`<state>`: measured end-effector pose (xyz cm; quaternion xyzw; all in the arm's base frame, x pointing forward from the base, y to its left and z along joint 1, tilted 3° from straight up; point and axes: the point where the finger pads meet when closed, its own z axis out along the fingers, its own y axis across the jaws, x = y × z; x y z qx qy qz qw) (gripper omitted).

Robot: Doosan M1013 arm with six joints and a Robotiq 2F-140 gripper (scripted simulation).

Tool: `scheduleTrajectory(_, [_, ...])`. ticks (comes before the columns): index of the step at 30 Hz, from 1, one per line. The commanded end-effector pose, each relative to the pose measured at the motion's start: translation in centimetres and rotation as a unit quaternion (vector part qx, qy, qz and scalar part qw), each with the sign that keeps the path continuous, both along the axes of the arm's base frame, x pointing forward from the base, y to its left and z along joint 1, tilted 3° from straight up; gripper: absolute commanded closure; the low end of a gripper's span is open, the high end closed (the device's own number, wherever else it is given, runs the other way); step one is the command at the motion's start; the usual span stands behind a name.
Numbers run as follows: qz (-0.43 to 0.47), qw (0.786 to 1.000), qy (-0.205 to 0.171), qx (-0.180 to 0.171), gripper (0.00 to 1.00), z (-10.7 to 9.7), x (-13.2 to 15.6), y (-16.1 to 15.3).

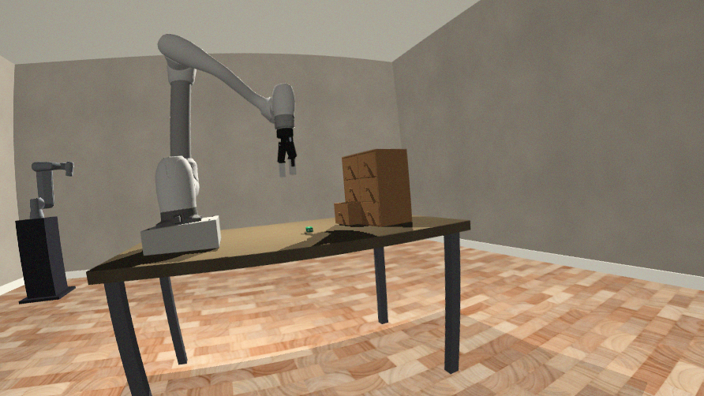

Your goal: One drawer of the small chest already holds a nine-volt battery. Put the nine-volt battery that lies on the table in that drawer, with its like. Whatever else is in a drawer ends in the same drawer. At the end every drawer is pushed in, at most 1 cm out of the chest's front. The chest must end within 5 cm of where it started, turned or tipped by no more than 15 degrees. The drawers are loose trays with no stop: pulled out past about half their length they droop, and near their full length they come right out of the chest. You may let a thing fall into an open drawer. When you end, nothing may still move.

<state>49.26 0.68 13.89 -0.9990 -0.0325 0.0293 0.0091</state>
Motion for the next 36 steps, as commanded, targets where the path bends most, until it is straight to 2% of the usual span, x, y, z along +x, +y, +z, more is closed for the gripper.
scheduleTrajectory(1, [0.0,1.0,-0.004,0.0,0.0,-0.1,-0.4,0.0])
scheduleTrajectory(6, [0.0,1.0,-0.013,0.001,0.0,-0.3,-0.3,0.0])
scheduleTrajectory(10, [-0.001,0.999,-0.043,0.003,0.0,-0.8,0.2,0.0])
scheduleTrajectory(15, [-0.002,0.994,-0.113,0.008,0.0,-2.0,1.3,0.1])
scheduleTrajectory(20, [-0.004,0.977,-0.212,0.014,0.0,-3.7,2.9,0.3])
scheduleTrajectory(22, [-0.004,0.977,-0.212,0.014,0.0,-3.7,2.9,0.3])
scheduleTrajectory(26, [-0.006,0.957,-0.289,0.019,0.0,-5.0,4.1,0.3])
scheduleTrajectory(29, [-0.006,0.949,-0.314,0.021,0.0,-5.5,4.6,0.4])
scheduleTrajectory(36, [-0.006,0.938,-0.344,0.026,0.0,-6.0,5.1,0.6])
